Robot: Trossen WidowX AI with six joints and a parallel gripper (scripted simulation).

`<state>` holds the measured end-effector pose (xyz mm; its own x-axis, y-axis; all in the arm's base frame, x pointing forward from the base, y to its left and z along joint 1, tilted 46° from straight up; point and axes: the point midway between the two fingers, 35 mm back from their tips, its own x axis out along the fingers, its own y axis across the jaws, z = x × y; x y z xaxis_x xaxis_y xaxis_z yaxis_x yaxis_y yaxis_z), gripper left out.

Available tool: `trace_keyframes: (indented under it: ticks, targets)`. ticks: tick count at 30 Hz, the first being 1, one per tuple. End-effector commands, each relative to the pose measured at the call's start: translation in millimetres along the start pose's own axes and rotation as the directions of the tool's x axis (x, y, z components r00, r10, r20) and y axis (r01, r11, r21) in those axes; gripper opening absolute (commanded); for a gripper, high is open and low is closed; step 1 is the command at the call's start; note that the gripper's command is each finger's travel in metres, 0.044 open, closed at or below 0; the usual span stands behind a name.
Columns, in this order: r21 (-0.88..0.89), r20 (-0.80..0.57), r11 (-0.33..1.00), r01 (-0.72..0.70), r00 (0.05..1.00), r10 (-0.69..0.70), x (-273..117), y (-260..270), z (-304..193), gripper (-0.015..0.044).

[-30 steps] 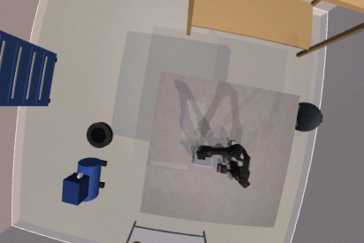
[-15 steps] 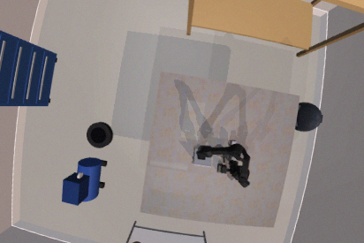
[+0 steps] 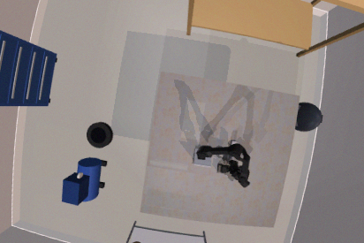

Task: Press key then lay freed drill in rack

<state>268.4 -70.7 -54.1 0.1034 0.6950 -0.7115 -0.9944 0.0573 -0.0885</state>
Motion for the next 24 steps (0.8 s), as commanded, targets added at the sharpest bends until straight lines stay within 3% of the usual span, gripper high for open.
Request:
trace_keyframes:
  ticks: [1, 3, 6, 24]
  targets:
    - [0.0, 0.0, 1.0, 0.0, 1.0, 0.0, 0.0, -0.1, -0.1, 0.0072]
    - [0.0, 0.0, 1.0, 0.0, 1.0, 0.0, 0.0, -0.1, -0.1, 0.002]
    - [0.0, 0.0, 1.0, 0.0, 1.0, 0.0, 0.0, -0.1, -0.1, 0.0]
    - [0.008, 0.006, 1.0, 0.0, 1.0, 0.0, -3.8, 3.7, -0.4, 0.0]
